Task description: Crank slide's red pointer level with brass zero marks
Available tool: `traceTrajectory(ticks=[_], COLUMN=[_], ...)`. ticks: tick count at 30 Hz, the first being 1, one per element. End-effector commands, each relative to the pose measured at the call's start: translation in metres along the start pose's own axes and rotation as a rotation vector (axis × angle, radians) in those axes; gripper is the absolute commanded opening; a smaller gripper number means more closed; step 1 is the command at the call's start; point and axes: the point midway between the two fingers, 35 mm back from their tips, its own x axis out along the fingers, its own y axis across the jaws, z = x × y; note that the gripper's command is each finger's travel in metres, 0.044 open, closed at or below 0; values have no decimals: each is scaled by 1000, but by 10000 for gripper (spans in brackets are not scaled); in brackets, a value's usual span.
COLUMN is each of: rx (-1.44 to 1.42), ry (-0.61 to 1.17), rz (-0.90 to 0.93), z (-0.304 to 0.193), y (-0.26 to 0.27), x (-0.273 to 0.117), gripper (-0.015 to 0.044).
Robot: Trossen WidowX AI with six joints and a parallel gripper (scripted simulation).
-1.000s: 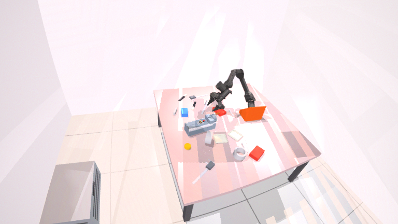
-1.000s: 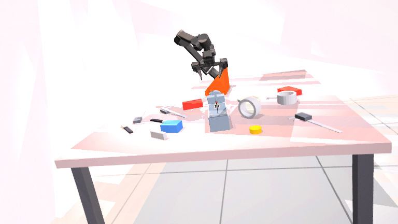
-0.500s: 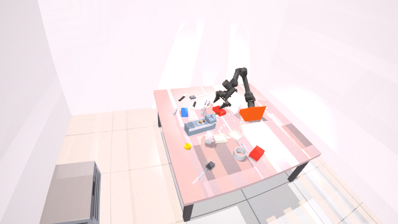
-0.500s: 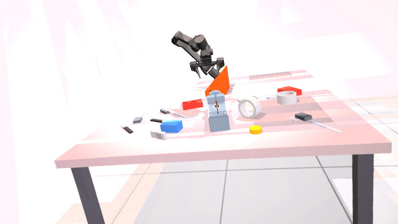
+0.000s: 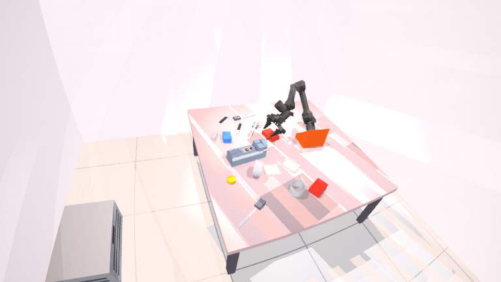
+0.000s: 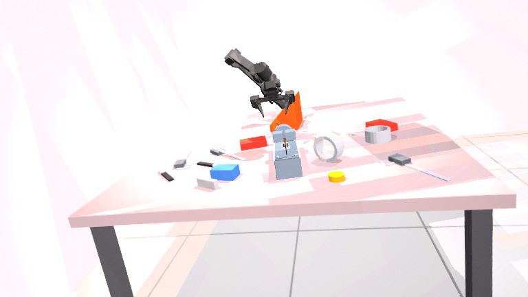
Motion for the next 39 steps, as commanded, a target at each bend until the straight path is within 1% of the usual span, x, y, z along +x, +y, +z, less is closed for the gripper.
traceTrajectory(ticks=[1,39], rx=[-16,-17], ry=[12,13], rz=[8,7], z=[-14,-53], y=[4,3], x=[8,47], gripper=[440,440])
